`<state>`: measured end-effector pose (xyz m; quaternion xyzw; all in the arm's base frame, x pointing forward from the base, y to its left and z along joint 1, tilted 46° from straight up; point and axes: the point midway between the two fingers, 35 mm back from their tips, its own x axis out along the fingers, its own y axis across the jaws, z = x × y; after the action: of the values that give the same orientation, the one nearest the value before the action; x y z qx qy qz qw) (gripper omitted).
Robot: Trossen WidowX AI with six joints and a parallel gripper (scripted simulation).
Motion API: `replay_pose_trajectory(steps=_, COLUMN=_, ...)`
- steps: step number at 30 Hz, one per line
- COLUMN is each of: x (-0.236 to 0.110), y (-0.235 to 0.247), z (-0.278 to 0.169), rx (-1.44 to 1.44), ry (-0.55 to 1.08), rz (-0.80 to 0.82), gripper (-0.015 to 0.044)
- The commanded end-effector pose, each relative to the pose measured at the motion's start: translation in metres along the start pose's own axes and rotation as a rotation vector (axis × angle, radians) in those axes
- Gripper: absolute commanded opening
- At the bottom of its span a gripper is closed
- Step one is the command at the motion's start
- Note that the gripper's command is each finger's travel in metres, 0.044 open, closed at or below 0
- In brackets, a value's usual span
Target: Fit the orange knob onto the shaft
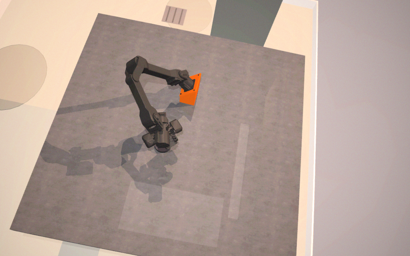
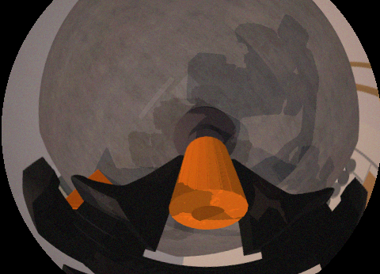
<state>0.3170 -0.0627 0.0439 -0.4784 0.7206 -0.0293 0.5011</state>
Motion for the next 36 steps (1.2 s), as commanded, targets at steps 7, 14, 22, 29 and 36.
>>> replay_pose_trajectory(steps=7, x=-0.0034, y=-0.0003, z=-0.0004, rx=-0.005, ry=0.0, rz=-0.002, gripper=0.0)
replay_pose_trajectory(steps=14, x=-0.0035, y=-0.0008, z=-0.0005, rx=-0.173, ry=0.0, rz=-0.002, gripper=0.0)
replay_pose_trajectory(steps=22, x=-0.0007, y=-0.0003, z=-0.0001, rx=-0.214, ry=0.0, rz=-0.002, gripper=0.0)
replay_pose_trajectory(steps=29, x=0.0001, y=-0.0003, z=-0.0001, rx=-0.214, ry=0.0, rz=-0.002, gripper=0.0)
replay_pose_trajectory(steps=36, x=0.0005, y=-0.0003, z=-0.0001, rx=-0.214, ry=0.0, rz=-0.002, gripper=0.0)
